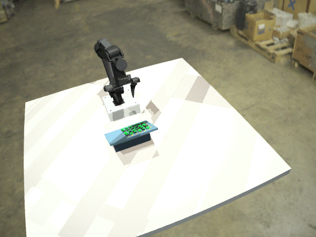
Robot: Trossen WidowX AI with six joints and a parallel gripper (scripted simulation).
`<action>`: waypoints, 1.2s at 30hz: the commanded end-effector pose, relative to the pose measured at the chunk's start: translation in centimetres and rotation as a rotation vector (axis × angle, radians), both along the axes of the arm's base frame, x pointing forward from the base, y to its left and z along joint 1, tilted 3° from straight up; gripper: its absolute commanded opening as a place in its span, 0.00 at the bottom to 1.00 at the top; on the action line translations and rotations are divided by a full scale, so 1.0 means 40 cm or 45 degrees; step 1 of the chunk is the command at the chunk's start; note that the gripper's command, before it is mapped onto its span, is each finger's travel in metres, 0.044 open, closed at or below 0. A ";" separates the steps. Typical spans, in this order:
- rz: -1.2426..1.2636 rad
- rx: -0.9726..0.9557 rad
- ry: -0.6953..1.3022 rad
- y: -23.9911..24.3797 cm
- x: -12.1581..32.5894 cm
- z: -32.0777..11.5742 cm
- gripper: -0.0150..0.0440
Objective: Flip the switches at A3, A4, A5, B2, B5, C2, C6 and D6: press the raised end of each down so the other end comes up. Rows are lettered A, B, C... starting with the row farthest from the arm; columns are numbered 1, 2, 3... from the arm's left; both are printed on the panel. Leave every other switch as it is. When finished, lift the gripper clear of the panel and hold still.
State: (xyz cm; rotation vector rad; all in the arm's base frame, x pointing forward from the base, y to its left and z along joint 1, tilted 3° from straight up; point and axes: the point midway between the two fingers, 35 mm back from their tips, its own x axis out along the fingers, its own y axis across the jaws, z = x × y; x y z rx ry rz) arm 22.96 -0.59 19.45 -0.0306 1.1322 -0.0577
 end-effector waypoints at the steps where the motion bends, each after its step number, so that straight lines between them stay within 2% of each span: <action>1: 0.000 0.001 0.000 0.000 0.005 -0.003 0.89; 8: -0.019 0.036 -0.010 0.019 0.185 -0.142 0.58; 15: -0.021 0.040 -0.013 0.021 0.204 -0.165 0.26; 19: -0.020 0.039 -0.045 0.018 0.236 -0.238 0.25; 36: -0.020 0.039 -0.045 0.018 0.236 -0.238 0.25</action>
